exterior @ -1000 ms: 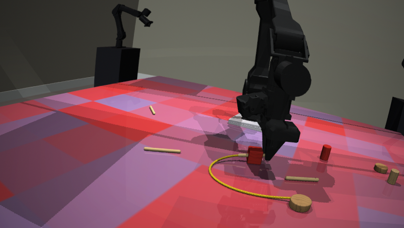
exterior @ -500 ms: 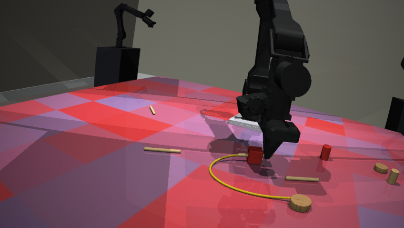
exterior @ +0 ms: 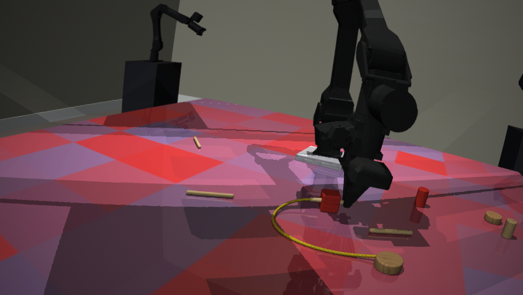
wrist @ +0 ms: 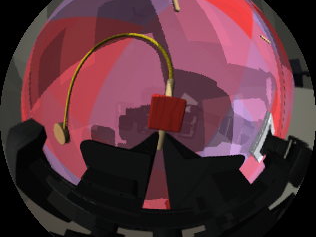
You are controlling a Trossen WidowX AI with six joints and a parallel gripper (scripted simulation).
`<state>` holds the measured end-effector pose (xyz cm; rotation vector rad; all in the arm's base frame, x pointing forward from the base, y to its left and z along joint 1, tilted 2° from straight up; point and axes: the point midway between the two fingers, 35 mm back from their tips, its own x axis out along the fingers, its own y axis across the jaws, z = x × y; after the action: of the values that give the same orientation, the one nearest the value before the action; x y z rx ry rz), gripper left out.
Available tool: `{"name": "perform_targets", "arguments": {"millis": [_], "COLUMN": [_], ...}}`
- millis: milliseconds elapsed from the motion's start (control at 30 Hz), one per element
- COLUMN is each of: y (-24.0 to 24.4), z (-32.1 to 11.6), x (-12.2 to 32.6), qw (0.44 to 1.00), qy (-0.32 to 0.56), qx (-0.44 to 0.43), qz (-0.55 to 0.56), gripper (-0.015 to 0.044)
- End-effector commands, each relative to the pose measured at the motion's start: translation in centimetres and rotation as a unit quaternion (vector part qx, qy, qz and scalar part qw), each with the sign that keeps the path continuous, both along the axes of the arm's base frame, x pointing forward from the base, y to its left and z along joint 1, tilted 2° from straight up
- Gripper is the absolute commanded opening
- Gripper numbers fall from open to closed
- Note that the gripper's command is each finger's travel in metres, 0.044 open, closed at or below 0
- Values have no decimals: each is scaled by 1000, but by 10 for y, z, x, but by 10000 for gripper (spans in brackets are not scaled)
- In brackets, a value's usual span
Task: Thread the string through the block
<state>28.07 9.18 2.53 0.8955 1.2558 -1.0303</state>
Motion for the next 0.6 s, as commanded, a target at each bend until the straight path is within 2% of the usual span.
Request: {"name": "perform_targets", "arguments": {"millis": [0, 567], "y": [0, 14], "z": [1, 1], "x": [1, -3], "qw": [1000, 1000], "qy": [-1, 0], "qx": [-3, -2], "qz": [-2, -2], "gripper": [0, 0]}}
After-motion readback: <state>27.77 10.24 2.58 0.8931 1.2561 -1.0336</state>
